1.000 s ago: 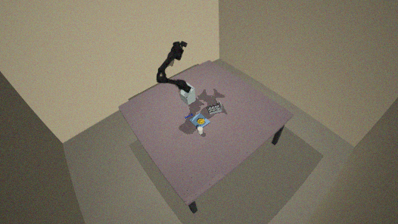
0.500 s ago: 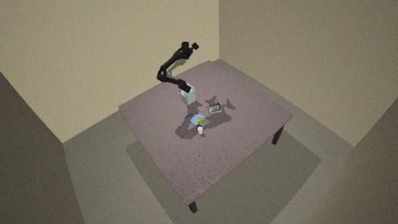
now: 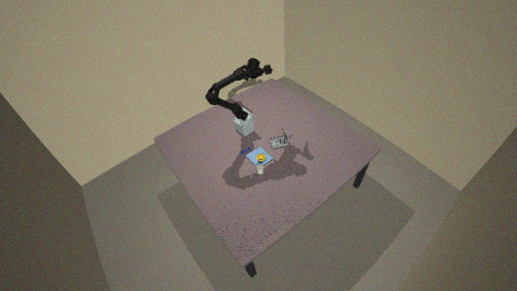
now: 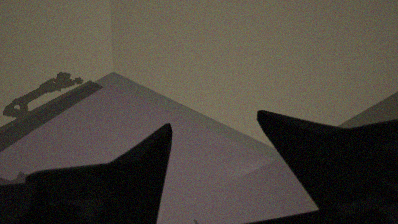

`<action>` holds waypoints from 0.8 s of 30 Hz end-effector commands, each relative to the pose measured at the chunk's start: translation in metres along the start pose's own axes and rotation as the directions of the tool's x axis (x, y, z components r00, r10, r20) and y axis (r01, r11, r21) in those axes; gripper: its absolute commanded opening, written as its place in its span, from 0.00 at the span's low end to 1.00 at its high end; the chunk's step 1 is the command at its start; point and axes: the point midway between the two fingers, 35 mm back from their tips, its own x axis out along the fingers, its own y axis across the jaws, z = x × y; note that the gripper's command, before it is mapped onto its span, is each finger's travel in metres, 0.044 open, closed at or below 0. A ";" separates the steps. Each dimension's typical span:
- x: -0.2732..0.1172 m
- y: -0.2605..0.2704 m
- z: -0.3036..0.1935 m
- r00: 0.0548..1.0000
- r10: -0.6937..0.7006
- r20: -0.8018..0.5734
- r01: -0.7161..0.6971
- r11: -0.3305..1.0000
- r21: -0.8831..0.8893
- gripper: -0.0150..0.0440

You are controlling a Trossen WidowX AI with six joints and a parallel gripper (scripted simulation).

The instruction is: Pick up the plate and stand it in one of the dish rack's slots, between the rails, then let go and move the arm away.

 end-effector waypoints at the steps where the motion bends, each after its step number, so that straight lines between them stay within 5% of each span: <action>1: 0.000 -0.027 -0.030 0.995 -0.052 -0.080 0.062 0.990 0.125 0.93; 24: -0.036 -0.109 -0.191 0.881 -0.148 -0.450 0.407 0.722 0.560 0.93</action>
